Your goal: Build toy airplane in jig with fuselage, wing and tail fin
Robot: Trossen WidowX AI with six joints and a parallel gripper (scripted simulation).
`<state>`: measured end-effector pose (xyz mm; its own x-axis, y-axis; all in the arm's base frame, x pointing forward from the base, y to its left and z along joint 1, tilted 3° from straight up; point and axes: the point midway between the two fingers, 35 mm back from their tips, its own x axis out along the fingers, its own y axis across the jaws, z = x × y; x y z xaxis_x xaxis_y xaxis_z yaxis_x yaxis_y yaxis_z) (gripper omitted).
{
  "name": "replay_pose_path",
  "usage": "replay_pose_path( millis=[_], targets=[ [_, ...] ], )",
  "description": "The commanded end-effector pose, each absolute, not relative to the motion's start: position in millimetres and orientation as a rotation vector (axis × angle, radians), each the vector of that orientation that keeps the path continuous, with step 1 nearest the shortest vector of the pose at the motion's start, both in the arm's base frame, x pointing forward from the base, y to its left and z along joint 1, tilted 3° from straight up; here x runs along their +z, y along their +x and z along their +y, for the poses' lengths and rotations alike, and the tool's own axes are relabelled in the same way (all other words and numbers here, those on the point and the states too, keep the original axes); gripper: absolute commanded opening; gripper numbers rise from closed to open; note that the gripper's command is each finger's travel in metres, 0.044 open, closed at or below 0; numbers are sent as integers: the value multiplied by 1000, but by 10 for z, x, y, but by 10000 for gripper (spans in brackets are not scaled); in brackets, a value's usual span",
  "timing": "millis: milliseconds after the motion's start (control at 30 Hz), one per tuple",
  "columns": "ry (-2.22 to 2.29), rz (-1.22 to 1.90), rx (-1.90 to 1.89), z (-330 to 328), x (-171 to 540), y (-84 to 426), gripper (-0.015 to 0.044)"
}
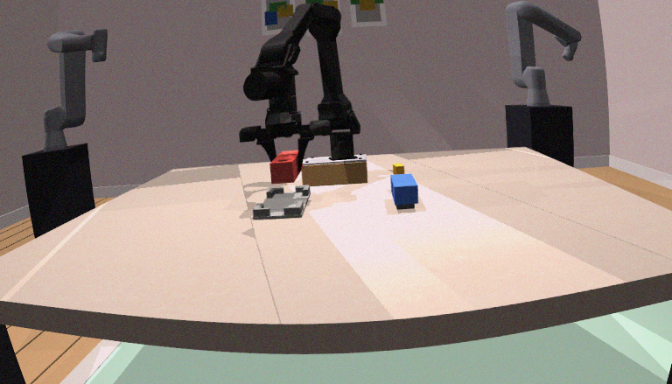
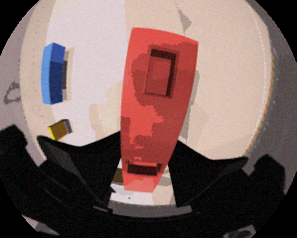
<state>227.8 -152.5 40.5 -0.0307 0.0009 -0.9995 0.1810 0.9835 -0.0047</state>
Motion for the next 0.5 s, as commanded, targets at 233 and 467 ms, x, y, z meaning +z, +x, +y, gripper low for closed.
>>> replay_pose_path(
  millis=[233, 467],
  targets=[
    [135, 1597, -144, -1533, 402, 2276, 196],
    [135, 1597, -144, -1536, 346, 2277, 196]
  ],
)
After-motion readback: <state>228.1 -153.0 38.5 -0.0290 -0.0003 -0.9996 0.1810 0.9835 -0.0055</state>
